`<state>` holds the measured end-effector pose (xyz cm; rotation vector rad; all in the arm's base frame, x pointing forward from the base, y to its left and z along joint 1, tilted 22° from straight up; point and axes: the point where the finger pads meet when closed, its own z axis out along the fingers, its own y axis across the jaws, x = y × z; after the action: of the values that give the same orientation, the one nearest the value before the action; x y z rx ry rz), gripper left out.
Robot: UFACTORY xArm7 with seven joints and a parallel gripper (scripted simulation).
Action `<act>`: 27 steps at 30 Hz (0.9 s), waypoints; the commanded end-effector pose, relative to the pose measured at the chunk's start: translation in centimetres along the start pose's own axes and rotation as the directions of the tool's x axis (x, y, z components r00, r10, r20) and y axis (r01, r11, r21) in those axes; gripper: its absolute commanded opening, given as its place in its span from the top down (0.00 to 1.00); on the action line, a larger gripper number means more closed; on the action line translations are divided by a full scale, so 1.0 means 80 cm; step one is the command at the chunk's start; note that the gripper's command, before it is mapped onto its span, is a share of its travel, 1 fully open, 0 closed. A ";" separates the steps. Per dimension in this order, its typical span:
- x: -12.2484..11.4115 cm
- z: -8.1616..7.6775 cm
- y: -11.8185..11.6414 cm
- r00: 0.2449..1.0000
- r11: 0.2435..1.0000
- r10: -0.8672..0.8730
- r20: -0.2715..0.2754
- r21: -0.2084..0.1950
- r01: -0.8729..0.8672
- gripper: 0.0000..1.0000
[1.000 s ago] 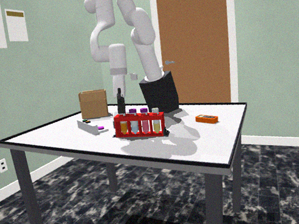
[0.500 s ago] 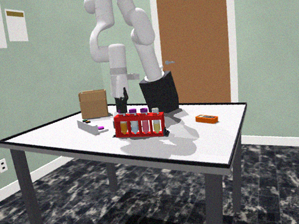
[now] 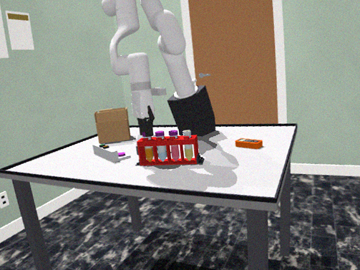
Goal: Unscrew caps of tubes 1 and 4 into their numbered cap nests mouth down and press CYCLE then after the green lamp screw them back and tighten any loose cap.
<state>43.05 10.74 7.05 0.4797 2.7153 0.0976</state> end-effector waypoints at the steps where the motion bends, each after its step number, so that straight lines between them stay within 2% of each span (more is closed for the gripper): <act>1: -0.001 -0.001 0.001 0.997 0.997 0.079 -0.004 0.000 -0.079 0.54; 4: -0.001 -0.001 0.001 0.946 0.946 0.323 -0.004 0.001 -0.323 0.54; 10: -0.001 -0.001 0.001 0.815 0.815 0.580 -0.005 0.002 -0.580 0.54; 16: -0.001 -0.001 0.001 0.604 0.604 0.797 -0.005 0.004 -0.797 0.54; 18: -0.001 -0.001 0.001 0.604 0.604 0.797 -0.005 0.004 -0.797 0.54; 20: -0.001 -0.001 0.001 0.445 0.445 0.895 -0.002 0.004 -0.895 0.54; 22: -0.001 -0.001 0.001 0.378 0.378 0.926 -0.005 0.006 -0.926 0.54; 27: -0.001 -0.001 0.001 0.141 0.141 0.990 -0.004 0.007 -0.990 0.54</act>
<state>43.02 10.72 7.08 2.0267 2.0799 0.4127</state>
